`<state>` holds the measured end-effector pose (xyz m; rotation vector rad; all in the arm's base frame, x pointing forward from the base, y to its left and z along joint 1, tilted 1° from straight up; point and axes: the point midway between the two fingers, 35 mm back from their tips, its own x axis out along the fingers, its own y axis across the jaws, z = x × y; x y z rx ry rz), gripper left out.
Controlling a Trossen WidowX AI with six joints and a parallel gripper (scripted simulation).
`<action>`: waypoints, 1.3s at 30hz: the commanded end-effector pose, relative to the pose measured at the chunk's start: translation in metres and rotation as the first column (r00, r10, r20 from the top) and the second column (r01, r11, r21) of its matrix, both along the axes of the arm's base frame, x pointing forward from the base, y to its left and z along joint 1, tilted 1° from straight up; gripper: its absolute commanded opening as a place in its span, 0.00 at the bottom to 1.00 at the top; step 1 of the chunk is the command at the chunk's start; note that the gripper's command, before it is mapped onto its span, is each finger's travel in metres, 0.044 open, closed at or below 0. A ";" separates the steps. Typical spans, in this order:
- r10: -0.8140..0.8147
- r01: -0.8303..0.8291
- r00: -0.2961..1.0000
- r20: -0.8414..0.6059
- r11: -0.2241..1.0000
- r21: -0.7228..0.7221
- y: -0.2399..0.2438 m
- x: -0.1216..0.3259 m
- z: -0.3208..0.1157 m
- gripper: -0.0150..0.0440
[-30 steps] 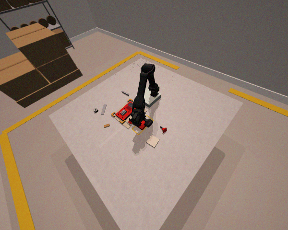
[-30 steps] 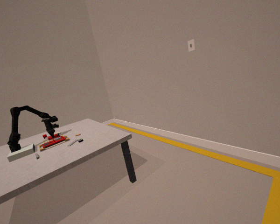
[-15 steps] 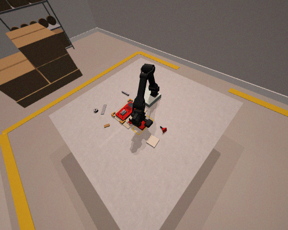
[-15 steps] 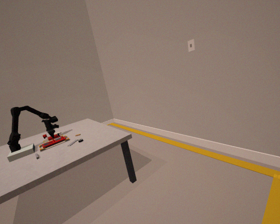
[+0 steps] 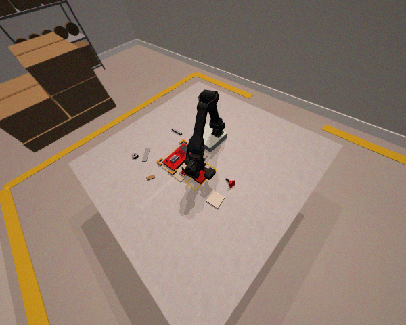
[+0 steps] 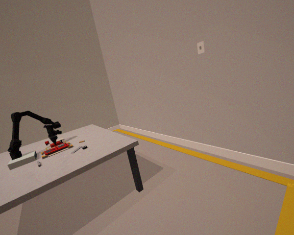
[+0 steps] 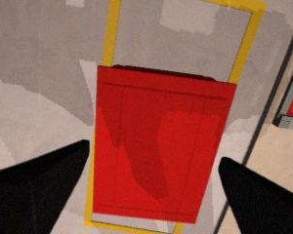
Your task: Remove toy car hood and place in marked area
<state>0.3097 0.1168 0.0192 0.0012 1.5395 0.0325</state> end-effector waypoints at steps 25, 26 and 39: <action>0.000 0.000 1.000 0.012 1.000 0.001 0.000 0.000 0.067 1.00; 0.000 0.000 1.000 0.012 1.000 0.001 0.000 0.000 0.067 1.00; 0.000 0.000 1.000 0.012 1.000 0.001 0.000 0.000 0.067 1.00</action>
